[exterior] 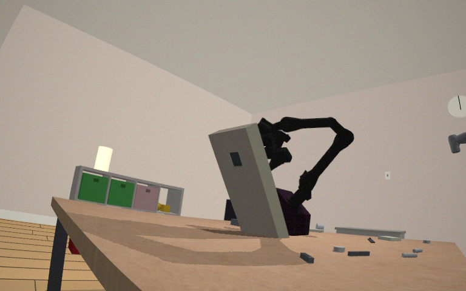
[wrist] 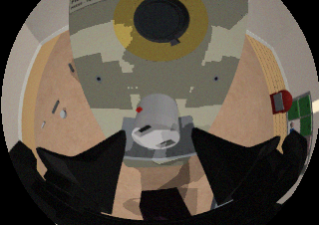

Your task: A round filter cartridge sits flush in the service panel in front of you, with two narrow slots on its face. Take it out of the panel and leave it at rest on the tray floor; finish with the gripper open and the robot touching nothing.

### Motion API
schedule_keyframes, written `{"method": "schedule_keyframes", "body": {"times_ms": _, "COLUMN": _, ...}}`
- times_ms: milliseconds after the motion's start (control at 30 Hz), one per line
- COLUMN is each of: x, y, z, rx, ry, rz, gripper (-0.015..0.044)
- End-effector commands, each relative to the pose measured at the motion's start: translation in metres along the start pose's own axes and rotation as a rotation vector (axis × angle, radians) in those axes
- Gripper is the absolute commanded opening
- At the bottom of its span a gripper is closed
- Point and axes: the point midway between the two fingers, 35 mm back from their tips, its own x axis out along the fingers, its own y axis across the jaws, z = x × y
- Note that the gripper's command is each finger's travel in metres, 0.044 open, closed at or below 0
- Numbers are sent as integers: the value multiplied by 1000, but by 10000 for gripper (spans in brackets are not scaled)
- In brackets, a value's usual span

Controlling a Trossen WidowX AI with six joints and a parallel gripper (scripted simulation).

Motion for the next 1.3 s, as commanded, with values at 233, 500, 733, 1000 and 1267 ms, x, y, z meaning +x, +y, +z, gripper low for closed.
{"method": "schedule_keyframes", "body": {"times_ms": 233, "x": 17, "y": 2, "z": -1, "rx": 6, "ry": -3, "rz": 8, "gripper": 305}}
{"method": "schedule_keyframes", "body": {"times_ms": 500, "x": 14, "y": 1, "z": 0, "rx": -1, "ry": -1, "rz": 3, "gripper": 258}}
{"method": "schedule_keyframes", "body": {"times_ms": 733, "x": 14, "y": 1, "z": 0, "rx": -1, "ry": -1, "rz": 3, "gripper": 211}}
{"method": "schedule_keyframes", "body": {"times_ms": 1000, "x": 12, "y": 1, "z": 4, "rx": 0, "ry": -1, "rz": 3, "gripper": 41}}
{"method": "schedule_keyframes", "body": {"times_ms": 1267, "x": 1, "y": 1, "z": 22, "rx": 2, "ry": -1, "rz": 2, "gripper": 0}}
